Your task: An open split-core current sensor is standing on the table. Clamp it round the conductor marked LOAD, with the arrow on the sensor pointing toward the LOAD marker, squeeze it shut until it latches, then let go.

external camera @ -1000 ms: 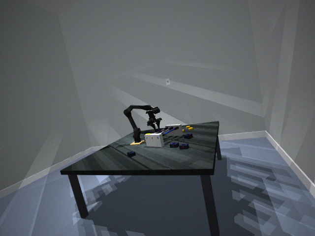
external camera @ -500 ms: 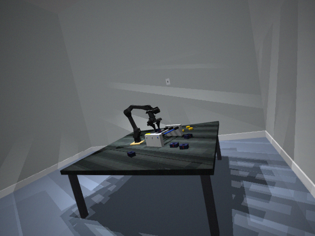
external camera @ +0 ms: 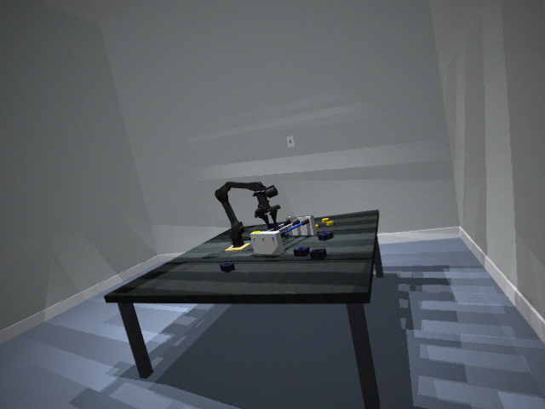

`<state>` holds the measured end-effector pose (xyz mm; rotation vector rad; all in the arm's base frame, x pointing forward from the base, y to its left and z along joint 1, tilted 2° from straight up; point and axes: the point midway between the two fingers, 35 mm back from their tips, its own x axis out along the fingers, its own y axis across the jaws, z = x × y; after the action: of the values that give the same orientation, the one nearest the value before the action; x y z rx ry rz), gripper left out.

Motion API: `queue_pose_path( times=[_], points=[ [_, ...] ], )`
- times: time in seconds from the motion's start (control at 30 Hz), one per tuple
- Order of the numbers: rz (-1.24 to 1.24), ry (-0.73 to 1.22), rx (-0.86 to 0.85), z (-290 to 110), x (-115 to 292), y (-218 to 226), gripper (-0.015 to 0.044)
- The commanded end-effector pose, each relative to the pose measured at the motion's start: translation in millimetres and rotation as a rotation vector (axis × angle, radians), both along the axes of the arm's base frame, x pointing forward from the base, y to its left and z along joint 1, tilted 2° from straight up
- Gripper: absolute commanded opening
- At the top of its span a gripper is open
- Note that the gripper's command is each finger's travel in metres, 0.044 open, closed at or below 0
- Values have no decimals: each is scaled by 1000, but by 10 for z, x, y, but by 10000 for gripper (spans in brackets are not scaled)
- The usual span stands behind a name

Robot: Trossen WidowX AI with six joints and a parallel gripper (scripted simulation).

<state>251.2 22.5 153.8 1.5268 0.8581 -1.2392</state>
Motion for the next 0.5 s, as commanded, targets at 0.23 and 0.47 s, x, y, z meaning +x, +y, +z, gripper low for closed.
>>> queue_pose_path(
  times=[0.23,0.47],
  points=[
    [10,151,50,11,124,-30,0],
    [8,162,50,-10,109,-32,105]
  ],
)
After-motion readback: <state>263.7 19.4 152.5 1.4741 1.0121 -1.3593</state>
